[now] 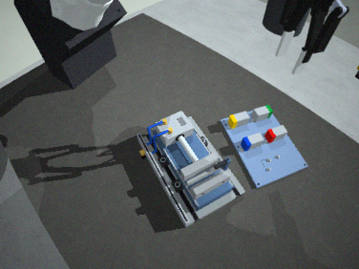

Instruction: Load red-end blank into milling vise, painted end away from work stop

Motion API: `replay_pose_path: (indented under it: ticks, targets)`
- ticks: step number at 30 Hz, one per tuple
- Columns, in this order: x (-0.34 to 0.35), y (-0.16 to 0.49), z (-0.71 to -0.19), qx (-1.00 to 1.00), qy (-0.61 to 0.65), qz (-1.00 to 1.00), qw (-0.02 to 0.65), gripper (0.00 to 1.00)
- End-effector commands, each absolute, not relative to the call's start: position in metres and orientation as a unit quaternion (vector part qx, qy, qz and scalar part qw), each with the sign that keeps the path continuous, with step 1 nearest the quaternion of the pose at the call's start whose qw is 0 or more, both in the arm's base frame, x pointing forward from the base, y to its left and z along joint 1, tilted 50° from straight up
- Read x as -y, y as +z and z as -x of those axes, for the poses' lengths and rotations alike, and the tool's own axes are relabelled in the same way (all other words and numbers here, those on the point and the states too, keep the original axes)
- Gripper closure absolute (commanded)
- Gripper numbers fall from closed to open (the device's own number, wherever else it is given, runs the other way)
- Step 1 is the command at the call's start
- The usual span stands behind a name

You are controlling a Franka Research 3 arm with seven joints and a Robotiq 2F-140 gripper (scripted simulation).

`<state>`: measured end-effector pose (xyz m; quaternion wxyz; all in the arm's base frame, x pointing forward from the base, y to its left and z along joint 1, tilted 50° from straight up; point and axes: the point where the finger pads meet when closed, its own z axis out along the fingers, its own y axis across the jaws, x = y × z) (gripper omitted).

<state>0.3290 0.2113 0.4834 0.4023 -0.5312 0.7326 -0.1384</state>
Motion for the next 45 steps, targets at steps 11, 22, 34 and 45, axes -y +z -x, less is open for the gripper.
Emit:
replay_pose_path:
  ticks: [11,22,34,45]
  targets:
    - [-0.228,0.464,-0.372,-0.734,-0.137,0.53,0.402,0.61]
    - [-0.228,0.464,-0.372,-0.734,-0.137,0.53,0.402,0.61]
    - [-0.245,0.444,-0.413,-0.734,-0.137,0.53,0.402,0.61]
    - [-0.264,0.422,-0.462,-0.734,-0.137,0.53,0.402,0.61]
